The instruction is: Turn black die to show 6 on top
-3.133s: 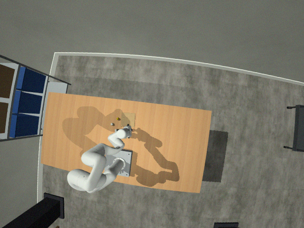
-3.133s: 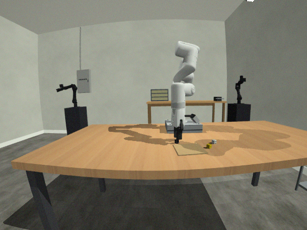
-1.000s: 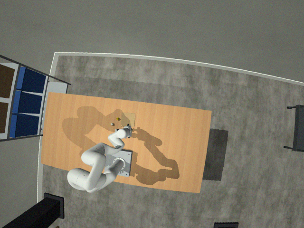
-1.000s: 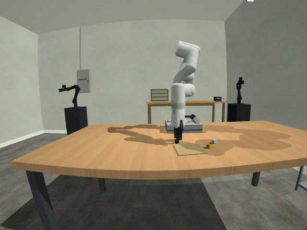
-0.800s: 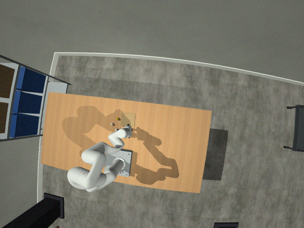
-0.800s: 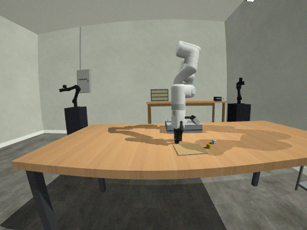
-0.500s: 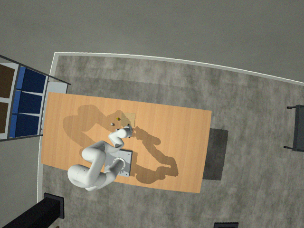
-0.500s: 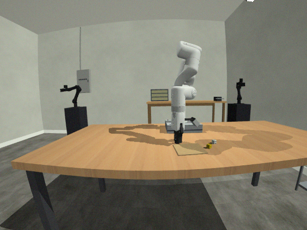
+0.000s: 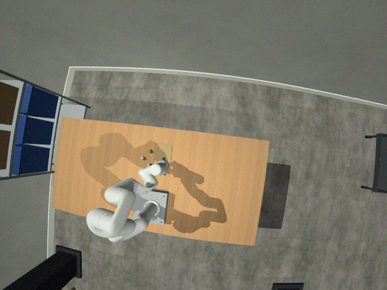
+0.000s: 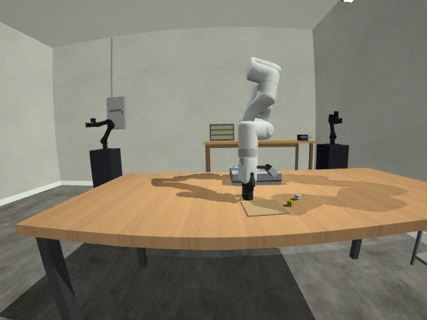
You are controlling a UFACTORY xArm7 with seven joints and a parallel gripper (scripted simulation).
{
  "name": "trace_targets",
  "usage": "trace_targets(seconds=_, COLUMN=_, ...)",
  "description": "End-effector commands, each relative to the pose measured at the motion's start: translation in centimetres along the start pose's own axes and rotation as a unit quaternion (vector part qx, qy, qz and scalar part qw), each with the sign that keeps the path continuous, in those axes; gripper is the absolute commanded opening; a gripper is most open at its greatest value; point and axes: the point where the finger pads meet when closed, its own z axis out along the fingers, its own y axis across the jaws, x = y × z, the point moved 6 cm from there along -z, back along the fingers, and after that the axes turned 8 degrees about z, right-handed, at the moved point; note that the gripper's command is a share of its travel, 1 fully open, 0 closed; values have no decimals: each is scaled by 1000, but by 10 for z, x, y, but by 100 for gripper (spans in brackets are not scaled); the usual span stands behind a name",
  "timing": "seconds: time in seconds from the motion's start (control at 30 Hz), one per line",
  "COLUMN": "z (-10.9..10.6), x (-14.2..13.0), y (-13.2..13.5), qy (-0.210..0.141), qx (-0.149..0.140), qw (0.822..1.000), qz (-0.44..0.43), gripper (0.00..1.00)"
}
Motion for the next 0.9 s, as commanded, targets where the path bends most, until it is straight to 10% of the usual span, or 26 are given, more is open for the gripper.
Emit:
trace_targets(seconds=0.0, z=-1, x=0, y=1, qy=0, qx=-1, qw=1000, qz=0, gripper=36)
trace_targets(seconds=0.83, z=-1, x=0, y=1, qy=0, qx=-1, qw=1000, qz=0, gripper=36)
trace_targets(seconds=0.87, z=-1, x=0, y=1, qy=0, qx=-1, qw=1000, qz=0, gripper=15)
